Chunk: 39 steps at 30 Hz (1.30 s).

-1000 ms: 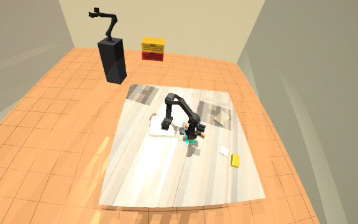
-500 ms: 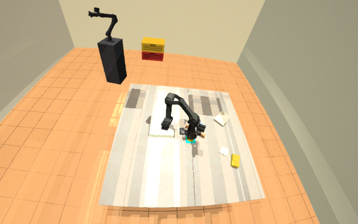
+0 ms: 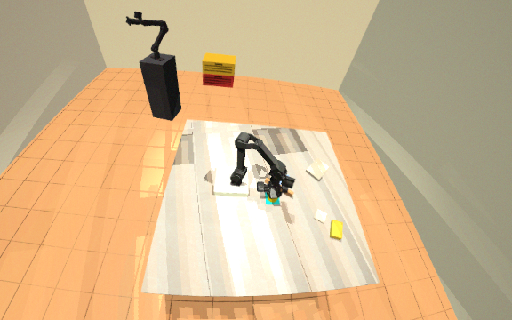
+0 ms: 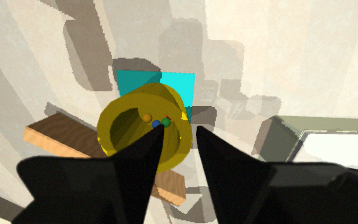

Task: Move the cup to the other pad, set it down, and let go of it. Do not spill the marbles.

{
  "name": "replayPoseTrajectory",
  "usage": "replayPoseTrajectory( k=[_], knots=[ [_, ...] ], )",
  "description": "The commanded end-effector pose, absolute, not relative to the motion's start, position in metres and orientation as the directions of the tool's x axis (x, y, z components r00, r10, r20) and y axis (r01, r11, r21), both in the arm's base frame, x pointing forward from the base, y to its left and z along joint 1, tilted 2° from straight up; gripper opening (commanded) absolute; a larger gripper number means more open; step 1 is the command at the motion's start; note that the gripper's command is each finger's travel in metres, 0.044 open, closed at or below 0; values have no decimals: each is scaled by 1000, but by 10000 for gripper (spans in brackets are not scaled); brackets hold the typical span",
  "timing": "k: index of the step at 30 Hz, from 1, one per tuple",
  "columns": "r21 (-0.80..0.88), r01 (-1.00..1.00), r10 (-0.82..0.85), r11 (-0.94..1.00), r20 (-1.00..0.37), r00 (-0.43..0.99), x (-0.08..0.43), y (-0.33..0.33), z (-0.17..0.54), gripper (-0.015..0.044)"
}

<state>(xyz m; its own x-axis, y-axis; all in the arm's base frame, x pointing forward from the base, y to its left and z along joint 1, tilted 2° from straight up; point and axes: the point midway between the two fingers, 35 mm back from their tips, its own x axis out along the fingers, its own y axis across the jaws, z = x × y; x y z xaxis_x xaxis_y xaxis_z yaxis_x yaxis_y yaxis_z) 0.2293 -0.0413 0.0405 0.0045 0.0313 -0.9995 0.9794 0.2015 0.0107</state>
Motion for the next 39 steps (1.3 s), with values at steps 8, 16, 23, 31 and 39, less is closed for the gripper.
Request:
replayPoseTrajectory(
  k=[8, 16, 23, 31, 39],
  knots=[
    [14, 979, 30, 204, -1000, 8, 231, -42, 58, 146],
    [12, 979, 30, 204, -1000, 6, 231, -42, 69, 146],
    [11, 979, 30, 205, -1000, 5, 229, -42, 78, 146],
    [7, 979, 32, 202, -999, 1, 228, -42, 76, 252],
    [7, 979, 32, 202, -999, 1, 229, -42, 82, 440]
  ],
)
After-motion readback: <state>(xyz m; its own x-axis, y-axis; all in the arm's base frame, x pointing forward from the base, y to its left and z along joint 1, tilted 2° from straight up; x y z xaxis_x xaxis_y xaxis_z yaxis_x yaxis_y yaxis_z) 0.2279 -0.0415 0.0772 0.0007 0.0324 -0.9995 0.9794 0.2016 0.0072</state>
